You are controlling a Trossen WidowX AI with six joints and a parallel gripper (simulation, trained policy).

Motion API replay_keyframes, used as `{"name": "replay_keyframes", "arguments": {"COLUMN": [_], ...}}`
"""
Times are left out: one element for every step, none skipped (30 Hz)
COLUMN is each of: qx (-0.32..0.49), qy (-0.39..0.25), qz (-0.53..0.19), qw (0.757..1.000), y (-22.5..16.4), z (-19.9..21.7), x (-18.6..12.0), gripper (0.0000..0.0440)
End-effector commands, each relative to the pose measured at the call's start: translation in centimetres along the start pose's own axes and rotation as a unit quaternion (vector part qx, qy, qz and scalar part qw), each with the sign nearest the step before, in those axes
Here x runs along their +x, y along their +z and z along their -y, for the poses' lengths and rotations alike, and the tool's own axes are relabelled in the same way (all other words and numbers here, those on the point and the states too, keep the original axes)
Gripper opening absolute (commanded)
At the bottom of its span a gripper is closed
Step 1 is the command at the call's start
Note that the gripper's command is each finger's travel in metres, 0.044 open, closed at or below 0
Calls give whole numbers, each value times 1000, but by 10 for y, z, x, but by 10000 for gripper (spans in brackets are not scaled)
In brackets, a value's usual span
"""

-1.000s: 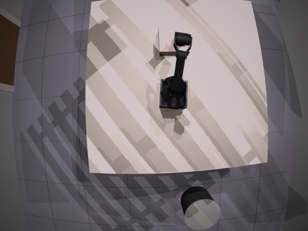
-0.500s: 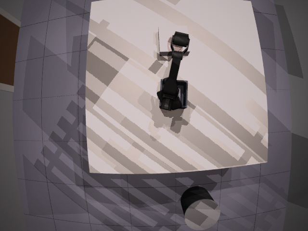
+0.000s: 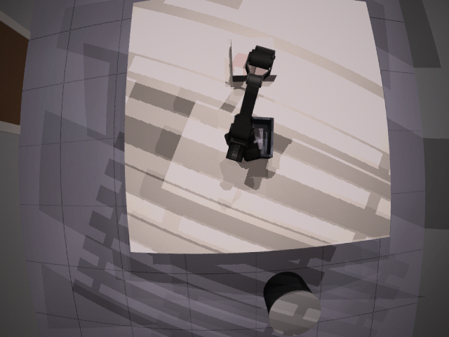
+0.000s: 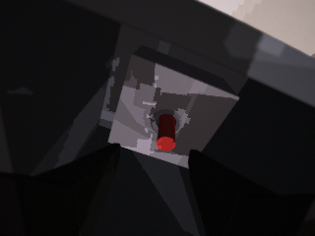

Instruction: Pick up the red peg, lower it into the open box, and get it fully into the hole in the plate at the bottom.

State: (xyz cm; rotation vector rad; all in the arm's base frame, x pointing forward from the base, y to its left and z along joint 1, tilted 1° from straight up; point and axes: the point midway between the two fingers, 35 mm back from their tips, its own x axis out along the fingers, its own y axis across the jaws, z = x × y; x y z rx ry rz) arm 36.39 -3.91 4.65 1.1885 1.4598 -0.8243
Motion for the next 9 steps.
{"name": "replay_keyframes", "arguments": {"qx": [4,6,7,9,10,11,12,13,13], "qy": [6,7,7,8,8,9,9,11,12], "qz": [-7,-8,-9,-10,-11,-12,-13,-14,-14], "qw": [1000,1000,1000,1000,1000,1000,1000,1000,1000], "y": [2,3,3,4,5,5,6,7,7], "z": [-2,-2,-2,-2,-1,-1,-1,-1,-2], "x": [-6,-7,-8,-9,-10,-11,-12,-12,-13], "gripper": [232,233,233,230,224,212,196,180,163]}}
